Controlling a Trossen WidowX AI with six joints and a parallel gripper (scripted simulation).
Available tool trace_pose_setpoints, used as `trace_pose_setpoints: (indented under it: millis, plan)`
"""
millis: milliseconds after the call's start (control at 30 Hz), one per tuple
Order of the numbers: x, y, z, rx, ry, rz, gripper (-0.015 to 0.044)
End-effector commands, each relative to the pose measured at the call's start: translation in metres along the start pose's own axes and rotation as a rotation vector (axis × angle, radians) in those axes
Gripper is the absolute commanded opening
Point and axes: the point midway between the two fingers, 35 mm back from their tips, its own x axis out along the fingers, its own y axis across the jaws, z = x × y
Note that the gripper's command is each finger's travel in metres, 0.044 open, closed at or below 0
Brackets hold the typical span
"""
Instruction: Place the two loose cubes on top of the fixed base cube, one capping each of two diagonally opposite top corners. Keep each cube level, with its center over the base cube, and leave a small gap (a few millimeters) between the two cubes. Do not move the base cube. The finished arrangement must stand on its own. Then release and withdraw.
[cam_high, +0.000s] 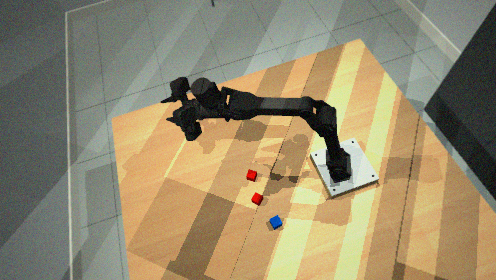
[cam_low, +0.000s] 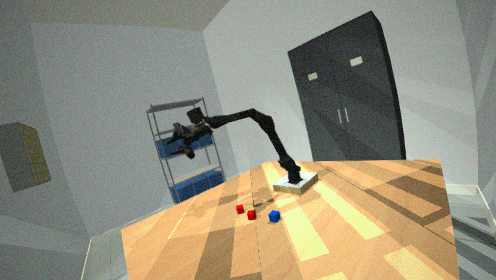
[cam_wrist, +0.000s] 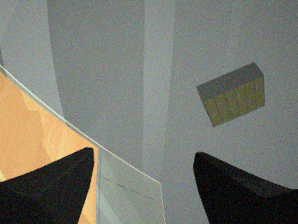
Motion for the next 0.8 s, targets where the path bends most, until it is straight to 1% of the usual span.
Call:
trace_pose_setpoints:
  millis: [0,167,333,567,767]
  plan:
    - [-0.005,0.072,-0.004,0.007,0.06,0.229,0.0265]
    - [-0.024,0.14,-0.011,-0.002,0.135,0.454,0.0265]
    - [-0.056,0.201,-0.02,-0.025,0.225,0.671,0.0265]
    - [-0.116,0.27,-0.039,-0.079,0.378,0.956,0.0265]
    - [-0.174,0.307,-0.058,-0.144,0.525,1.166,0.0265]
